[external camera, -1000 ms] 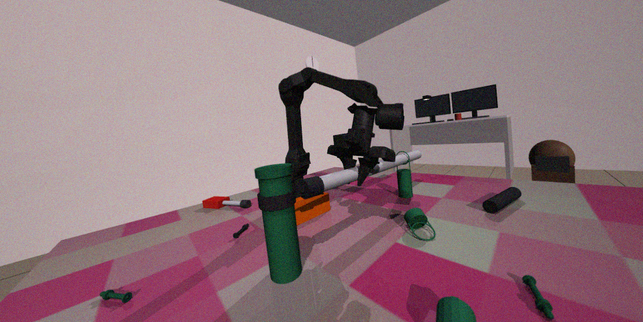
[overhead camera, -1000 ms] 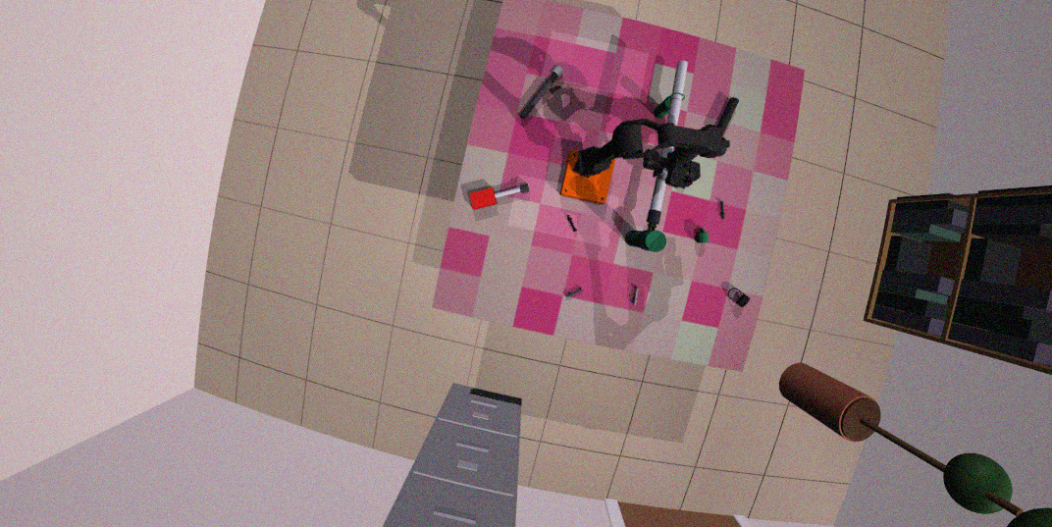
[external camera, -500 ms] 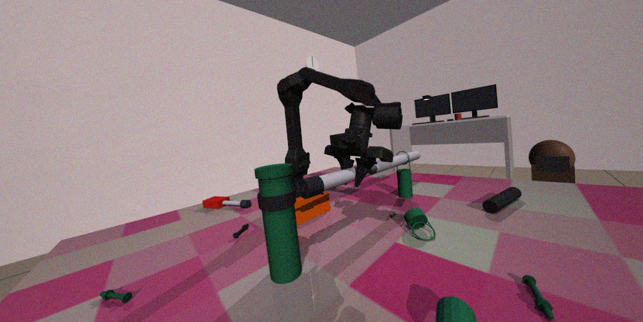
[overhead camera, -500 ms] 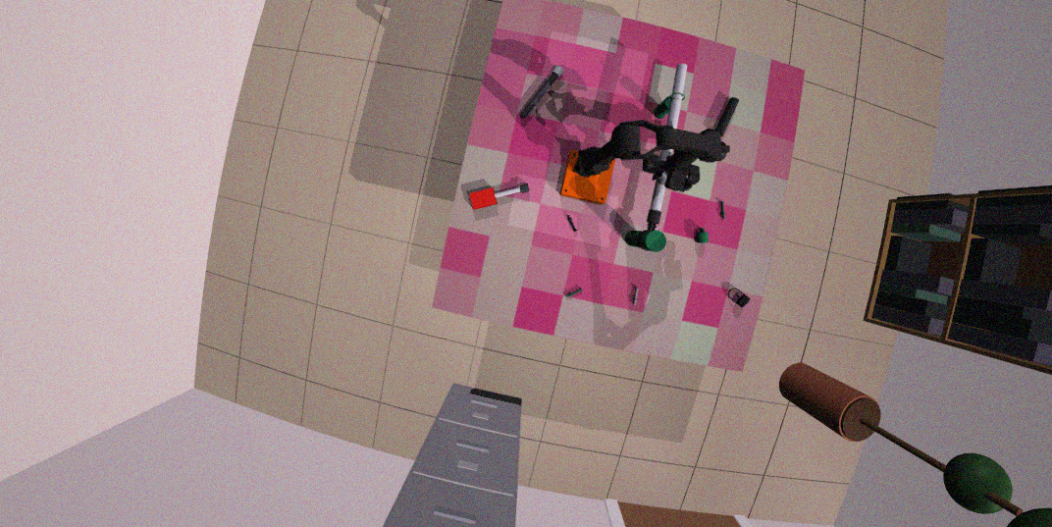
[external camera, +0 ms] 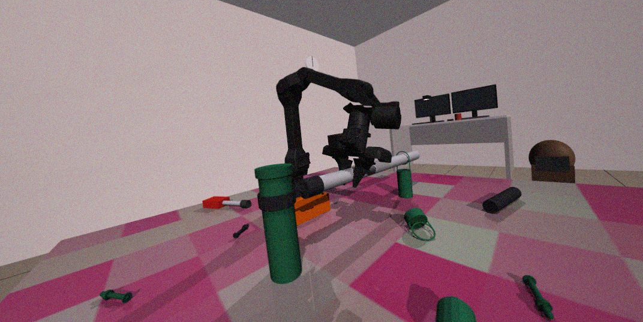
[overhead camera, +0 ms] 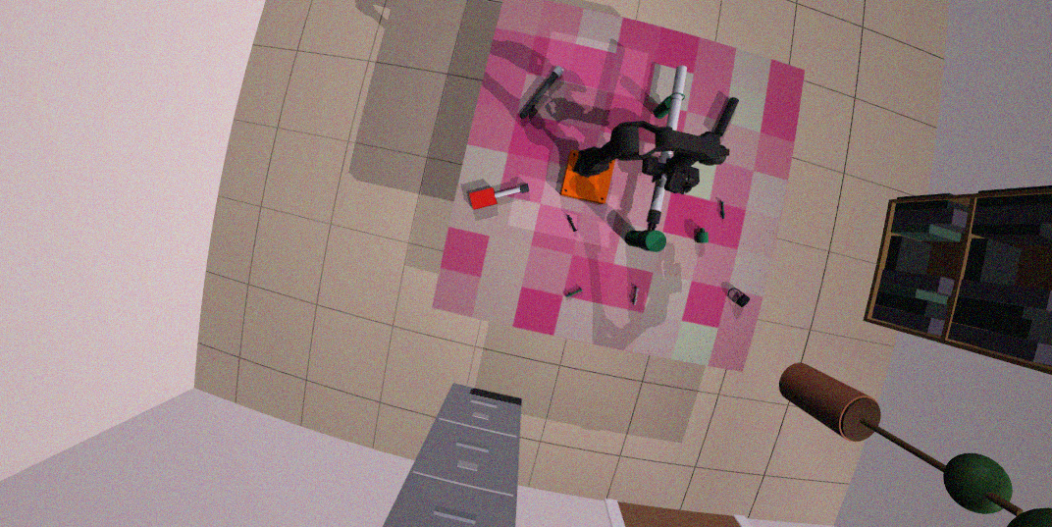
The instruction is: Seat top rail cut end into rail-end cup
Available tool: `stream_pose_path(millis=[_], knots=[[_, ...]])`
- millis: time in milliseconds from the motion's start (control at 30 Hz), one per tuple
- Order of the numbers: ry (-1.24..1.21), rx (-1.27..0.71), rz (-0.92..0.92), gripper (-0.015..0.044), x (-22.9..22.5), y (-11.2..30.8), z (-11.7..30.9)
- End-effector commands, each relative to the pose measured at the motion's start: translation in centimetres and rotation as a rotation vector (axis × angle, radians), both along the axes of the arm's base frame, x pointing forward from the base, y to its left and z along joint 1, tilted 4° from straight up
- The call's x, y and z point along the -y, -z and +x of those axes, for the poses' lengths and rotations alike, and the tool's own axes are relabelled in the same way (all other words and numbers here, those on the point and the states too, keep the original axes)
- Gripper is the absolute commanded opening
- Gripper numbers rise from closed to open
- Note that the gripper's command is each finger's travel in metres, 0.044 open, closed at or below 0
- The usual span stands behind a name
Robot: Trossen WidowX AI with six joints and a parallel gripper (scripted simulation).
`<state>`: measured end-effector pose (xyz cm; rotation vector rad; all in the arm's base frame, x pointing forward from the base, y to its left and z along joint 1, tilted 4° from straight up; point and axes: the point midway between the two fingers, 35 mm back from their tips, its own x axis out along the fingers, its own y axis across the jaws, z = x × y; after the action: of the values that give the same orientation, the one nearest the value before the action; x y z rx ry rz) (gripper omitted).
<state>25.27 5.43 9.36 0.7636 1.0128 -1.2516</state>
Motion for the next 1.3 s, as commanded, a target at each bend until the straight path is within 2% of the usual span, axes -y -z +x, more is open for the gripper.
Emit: stream_pose_path(millis=[0, 67, 400, 633, 1033, 1267], knots=[[0.000, 0.000, 0.000, 0.0000, 0.0, 0.0, 0.0], [0.000, 0.000, 0.000, 0.0000, 0.0, 0.0, 0.0], [0.000, 0.000, 0.000, 0.0263, -0.1, -0.1, 0.0], [0.000, 0.000, 0.002, 0.0440, -1.8, -1.5, -0.2], [-0.015, -0.006, -0.002, 0.0440, -4.1, -3.7, -0.7], [-0.063, -0.023, -0.006, 0.0440, -5.6, -7.0, -0.8]])
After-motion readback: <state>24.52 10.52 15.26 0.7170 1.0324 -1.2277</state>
